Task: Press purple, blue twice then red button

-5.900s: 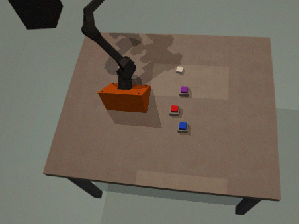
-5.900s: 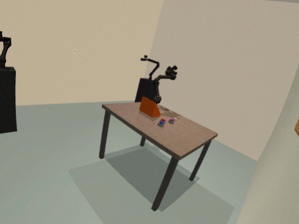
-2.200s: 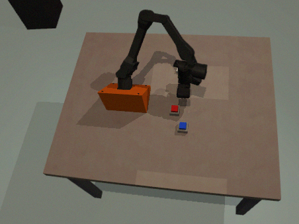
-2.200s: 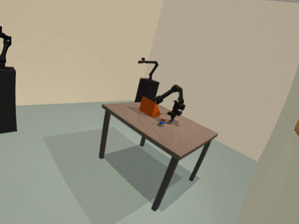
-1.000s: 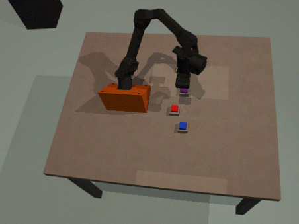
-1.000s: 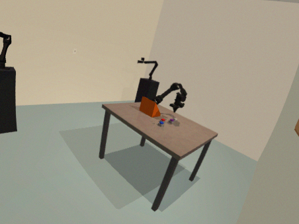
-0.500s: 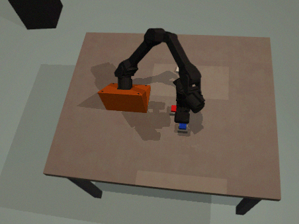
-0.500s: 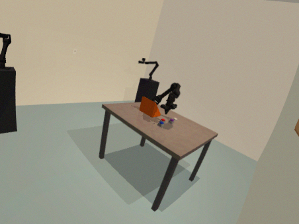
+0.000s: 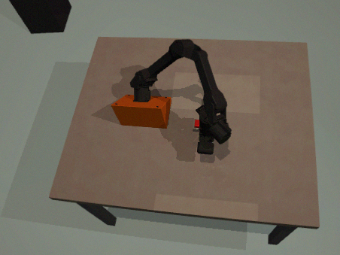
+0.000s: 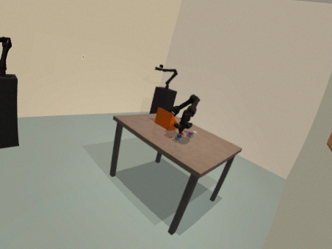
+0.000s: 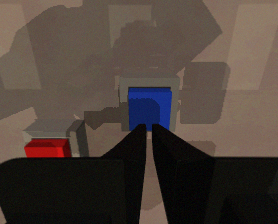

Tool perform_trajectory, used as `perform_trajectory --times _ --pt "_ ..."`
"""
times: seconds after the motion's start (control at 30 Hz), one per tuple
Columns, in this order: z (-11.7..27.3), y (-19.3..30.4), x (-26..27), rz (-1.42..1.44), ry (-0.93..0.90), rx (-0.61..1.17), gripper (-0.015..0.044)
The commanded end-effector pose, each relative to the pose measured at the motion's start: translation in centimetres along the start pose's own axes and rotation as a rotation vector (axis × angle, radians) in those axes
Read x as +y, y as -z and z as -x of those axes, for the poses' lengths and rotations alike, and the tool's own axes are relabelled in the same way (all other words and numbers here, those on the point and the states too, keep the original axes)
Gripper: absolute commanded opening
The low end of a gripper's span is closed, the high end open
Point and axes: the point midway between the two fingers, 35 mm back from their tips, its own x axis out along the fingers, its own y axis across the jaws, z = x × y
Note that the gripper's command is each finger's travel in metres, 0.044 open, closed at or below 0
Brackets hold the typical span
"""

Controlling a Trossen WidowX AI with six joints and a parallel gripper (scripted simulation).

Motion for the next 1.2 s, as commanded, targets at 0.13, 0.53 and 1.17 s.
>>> perform_trajectory --times 0.13,0.53,1.17 --pt "-0.6 -0.2 -0.2 -0.006 0.004 -0.021 0.002" --pt "-2.6 -0.2 -0.2 -0.006 0.003 -0.021 0.002" --pt "-3.2 -0.2 -0.2 -0.006 0.003 -0.021 0.002"
